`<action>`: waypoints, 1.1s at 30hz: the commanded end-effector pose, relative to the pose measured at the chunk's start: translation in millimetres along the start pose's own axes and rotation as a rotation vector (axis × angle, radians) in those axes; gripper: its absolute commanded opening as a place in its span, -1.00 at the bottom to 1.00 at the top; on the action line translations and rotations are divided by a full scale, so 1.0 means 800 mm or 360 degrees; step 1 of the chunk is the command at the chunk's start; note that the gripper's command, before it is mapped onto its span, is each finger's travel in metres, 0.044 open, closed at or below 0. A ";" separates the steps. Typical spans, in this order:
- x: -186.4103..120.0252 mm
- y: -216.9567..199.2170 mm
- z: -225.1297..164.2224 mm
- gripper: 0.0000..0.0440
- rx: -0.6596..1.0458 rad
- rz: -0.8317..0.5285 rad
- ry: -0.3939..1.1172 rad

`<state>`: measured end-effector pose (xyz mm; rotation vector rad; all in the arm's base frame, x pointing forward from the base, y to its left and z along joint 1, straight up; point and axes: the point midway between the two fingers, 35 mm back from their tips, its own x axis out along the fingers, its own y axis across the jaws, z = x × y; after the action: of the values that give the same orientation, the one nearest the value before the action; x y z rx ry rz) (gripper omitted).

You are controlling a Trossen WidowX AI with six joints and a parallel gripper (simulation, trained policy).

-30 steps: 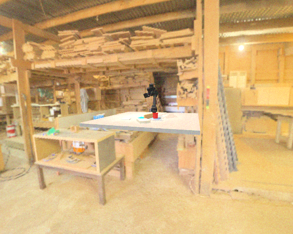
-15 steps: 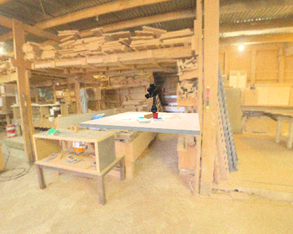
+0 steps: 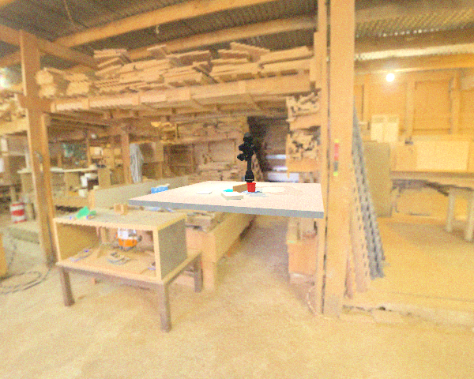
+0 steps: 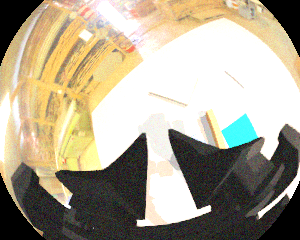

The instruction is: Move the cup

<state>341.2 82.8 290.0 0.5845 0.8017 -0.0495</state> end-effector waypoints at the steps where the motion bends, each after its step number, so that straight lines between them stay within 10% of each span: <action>1: 0.002 0.004 -0.006 -0.48 0.0078 -0.0041 0.0078; 33: 0.040 -0.046 -0.076 -0.38 0.0338 -0.0690 0.0616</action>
<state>316.5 90.5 222.0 0.6303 1.2696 -0.3965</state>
